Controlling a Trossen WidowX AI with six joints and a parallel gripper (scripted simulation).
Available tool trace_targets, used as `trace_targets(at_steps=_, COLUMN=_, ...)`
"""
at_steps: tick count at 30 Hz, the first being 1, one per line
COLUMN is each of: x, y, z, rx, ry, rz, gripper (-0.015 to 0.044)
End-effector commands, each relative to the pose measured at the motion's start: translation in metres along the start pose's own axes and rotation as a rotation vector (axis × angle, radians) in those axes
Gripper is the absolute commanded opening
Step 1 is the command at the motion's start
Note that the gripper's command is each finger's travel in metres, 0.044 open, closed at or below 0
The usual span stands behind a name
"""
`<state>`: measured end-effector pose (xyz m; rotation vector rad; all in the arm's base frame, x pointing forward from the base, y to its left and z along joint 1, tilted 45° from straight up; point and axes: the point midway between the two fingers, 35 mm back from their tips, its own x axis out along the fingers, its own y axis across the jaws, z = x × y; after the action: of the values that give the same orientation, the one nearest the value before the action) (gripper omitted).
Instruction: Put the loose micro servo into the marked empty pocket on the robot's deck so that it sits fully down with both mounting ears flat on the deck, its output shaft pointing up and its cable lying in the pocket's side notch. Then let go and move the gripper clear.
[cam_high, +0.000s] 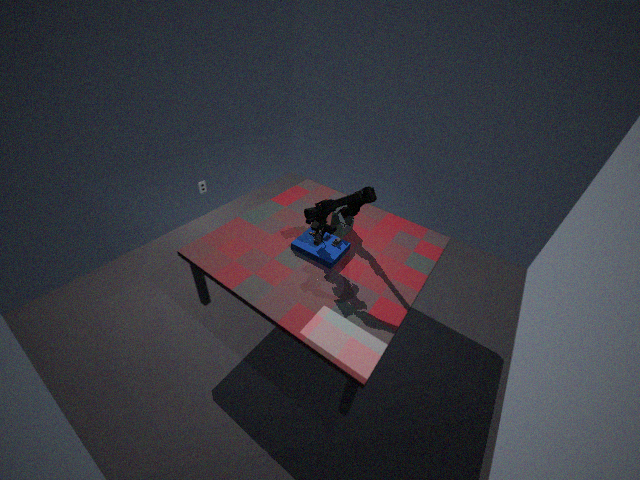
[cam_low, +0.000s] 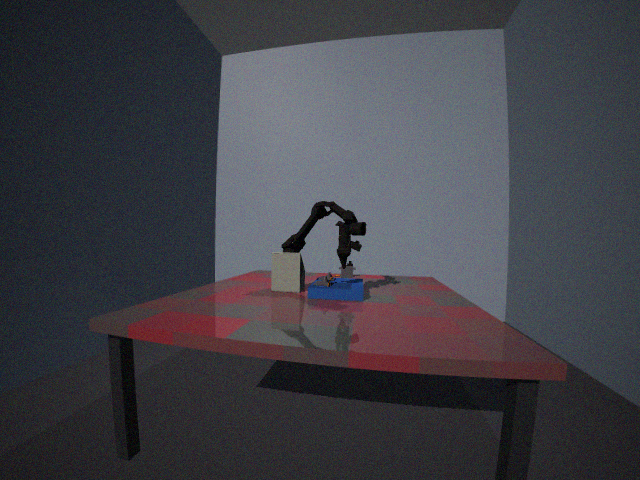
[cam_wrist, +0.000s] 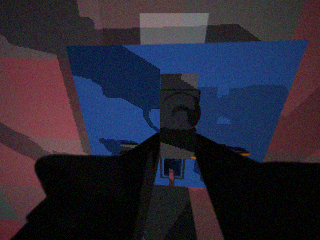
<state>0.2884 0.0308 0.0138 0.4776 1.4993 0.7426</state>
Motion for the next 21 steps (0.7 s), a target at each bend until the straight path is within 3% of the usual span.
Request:
trace_targets(at_steps=1, x=-0.001, y=-0.001, z=-0.003, rx=0.016, ry=-0.005, rz=-0.004, gripper=0.0000)
trace_targets(at_steps=21, x=-0.001, y=-0.001, z=-0.090, rx=0.020, ry=-0.001, rz=-0.004, gripper=0.0000)
